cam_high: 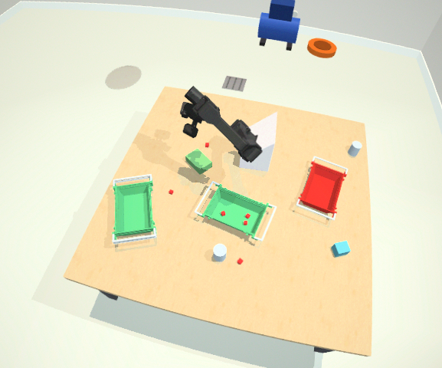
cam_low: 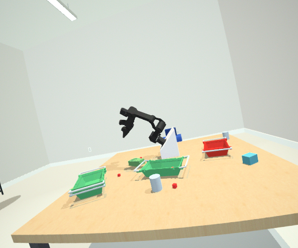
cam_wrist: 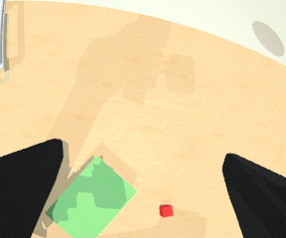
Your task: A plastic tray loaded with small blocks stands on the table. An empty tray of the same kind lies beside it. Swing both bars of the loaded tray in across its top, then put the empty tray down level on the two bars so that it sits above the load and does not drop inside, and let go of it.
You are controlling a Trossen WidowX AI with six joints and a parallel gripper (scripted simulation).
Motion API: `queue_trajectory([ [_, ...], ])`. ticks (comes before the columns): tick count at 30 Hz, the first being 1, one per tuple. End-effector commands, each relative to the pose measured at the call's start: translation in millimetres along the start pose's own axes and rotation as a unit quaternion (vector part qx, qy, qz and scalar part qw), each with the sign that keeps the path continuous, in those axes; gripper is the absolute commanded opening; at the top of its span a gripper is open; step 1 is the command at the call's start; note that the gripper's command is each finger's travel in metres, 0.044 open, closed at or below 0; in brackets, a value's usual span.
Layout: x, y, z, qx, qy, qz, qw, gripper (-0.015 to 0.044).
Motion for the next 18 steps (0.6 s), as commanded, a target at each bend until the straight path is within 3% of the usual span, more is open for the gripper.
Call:
queue_trajectory([
  [1,0,0,0,0.0,0.0,0.0,1.0,0.0374],
  [8,0,0,-2,-0.002,0.002,0.001,1.0,0.019],
  [12,-1,6,-30,-0.03,0.046,0.027,0.998,0.0086],
  [18,-24,13,-71,-0.058,0.13,0.089,0.986,0.0086],
])
Point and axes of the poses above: the point midway between the two fingers, 35 mm back from their tips, its own x axis back along the fingers, its own z axis across the jaws, y = z × x, the point moved 10 cm from there along x, back along the fingers, and after that the axes turned 13 degrees about x, right-handed, at the moved point
